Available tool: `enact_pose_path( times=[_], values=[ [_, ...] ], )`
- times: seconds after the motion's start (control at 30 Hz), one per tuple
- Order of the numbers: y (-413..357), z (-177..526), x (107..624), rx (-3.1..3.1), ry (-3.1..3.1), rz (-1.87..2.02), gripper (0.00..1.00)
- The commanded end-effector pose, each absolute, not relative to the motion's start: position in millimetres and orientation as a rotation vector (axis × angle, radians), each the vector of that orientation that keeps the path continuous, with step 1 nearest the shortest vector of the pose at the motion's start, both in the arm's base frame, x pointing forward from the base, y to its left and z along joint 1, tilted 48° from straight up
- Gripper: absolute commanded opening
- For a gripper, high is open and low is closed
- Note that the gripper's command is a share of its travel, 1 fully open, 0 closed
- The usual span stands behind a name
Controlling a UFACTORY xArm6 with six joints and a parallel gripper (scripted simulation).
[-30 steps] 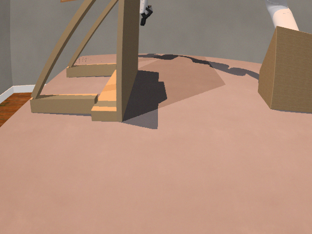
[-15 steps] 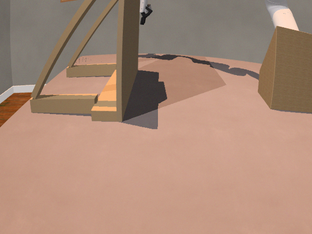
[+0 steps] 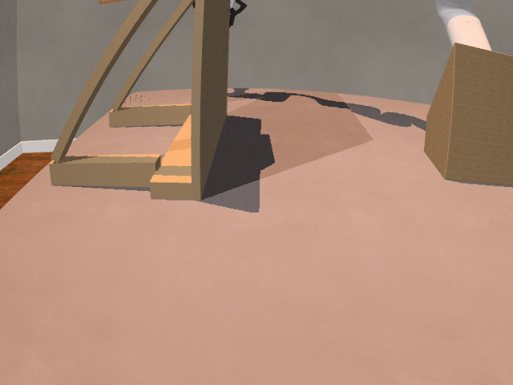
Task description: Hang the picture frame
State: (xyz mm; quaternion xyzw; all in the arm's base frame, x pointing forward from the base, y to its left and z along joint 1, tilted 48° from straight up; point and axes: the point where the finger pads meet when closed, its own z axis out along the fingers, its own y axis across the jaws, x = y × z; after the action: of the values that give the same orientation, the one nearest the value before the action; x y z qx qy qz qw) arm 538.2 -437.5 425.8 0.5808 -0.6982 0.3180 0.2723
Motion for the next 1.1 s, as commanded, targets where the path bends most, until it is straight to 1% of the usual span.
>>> enact_pose_path(
  times=[0.0,0.23,0.3,0.6,0.8,0.87,1.07],
  values=[
    [-402.8,441.1,556.1,1.665,-1.637,0.888,1.0],
    [-330.9,466.6,586.3,1.785,-1.173,0.911,1.0],
    [-330.9,466.6,586.3,1.785,-1.173,0.911,1.0],
    [-217.0,497.6,616.6,1.805,-0.552,0.929,1.0],
    [-144.8,511.0,625.0,1.738,-0.184,0.935,1.0],
    [-144.8,511.0,625.0,1.738,-0.184,0.935,1.0],
    [-90.4,517.9,625.8,1.644,0.097,0.937,1.0]
  ],
)
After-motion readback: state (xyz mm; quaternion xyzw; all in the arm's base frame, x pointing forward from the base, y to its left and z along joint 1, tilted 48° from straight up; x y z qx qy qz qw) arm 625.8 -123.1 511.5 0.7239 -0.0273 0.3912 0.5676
